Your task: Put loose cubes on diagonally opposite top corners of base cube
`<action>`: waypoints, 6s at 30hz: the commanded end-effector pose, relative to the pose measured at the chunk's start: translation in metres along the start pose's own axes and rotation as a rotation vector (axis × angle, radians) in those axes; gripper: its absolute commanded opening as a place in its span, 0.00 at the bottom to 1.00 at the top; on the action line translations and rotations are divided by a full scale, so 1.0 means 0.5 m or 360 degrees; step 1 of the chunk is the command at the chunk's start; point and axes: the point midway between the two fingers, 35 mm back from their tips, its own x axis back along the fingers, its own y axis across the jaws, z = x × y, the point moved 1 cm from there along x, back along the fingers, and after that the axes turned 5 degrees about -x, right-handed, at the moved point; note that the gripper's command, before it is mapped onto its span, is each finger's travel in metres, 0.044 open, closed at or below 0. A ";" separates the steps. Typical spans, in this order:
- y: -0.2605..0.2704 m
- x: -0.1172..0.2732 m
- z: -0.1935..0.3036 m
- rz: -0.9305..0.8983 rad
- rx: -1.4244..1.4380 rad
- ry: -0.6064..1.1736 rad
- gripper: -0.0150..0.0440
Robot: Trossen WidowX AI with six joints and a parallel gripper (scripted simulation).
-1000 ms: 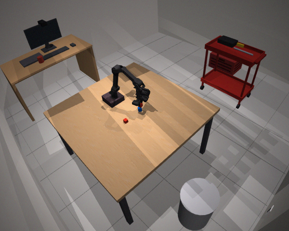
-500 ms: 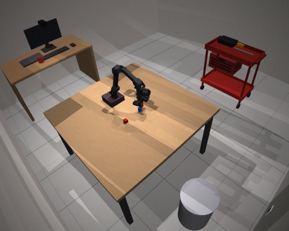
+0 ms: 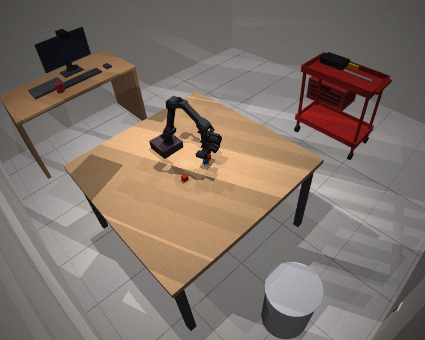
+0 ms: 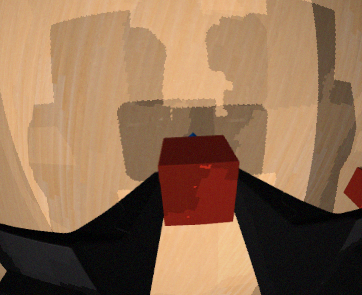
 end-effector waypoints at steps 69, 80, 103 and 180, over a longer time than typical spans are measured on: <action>-0.223 0.099 0.017 0.0019 0.1067 0.0015 0.70; -0.348 0.131 0.064 0.0024 0.1704 0.0025 0.70; -0.399 0.019 0.091 0.0025 0.1964 0.0029 0.70; -0.397 0.143 0.090 0.0026 0.1964 0.0030 0.43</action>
